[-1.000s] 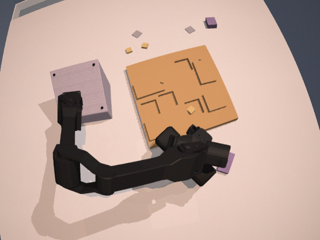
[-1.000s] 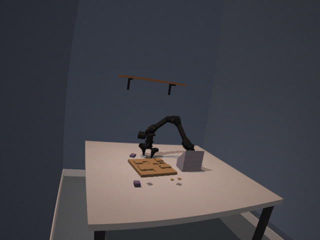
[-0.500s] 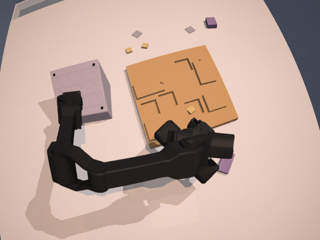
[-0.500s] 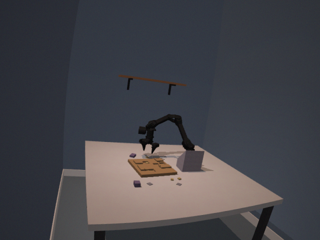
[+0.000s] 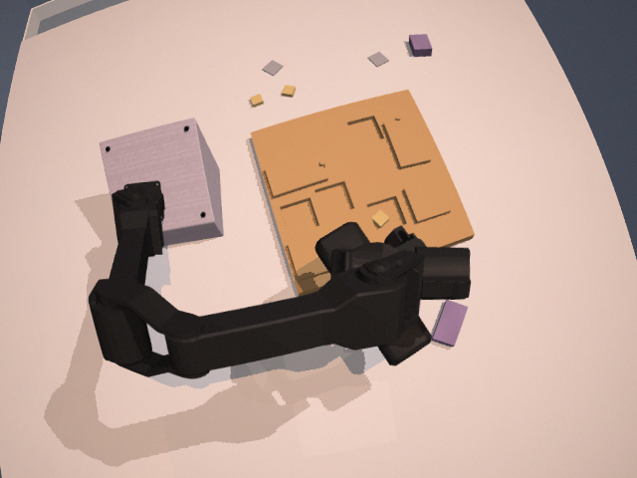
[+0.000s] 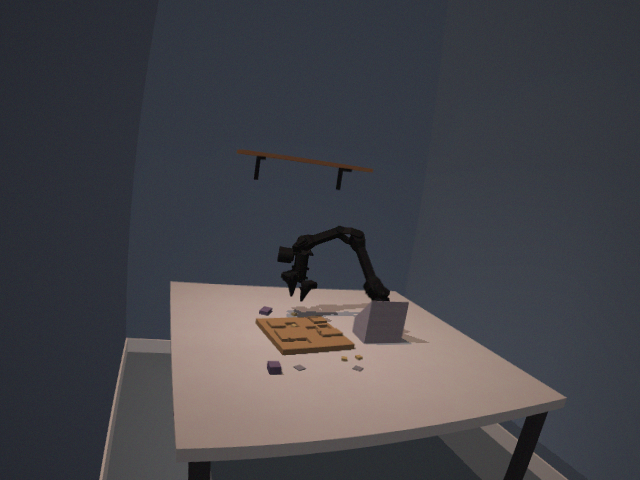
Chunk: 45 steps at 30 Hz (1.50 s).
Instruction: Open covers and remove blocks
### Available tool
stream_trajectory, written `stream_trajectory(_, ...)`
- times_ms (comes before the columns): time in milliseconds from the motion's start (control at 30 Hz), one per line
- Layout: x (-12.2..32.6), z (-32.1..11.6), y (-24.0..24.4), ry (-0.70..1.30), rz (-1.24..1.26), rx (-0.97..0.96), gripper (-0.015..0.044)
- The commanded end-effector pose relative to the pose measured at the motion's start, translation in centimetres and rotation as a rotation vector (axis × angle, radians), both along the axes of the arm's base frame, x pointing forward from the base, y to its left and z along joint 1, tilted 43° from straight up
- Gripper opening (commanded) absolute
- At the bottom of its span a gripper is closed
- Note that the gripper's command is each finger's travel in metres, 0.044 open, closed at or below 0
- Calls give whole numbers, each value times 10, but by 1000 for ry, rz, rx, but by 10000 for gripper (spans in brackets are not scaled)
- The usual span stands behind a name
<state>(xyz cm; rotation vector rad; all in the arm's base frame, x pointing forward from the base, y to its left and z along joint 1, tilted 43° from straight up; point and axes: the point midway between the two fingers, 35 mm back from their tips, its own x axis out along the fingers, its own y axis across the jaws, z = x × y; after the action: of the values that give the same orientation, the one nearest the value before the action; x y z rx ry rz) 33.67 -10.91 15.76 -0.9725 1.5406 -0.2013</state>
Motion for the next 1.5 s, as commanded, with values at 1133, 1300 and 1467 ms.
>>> stream_trajectory(1133, 30, -83, 95, -1463, -1639, 212, 0)
stream_trajectory(1300, 30, -90, 103, -1614, -1803, 231, 0)
stream_trajectory(1467, 30, -97, 111, -1767, -1966, 250, 0)
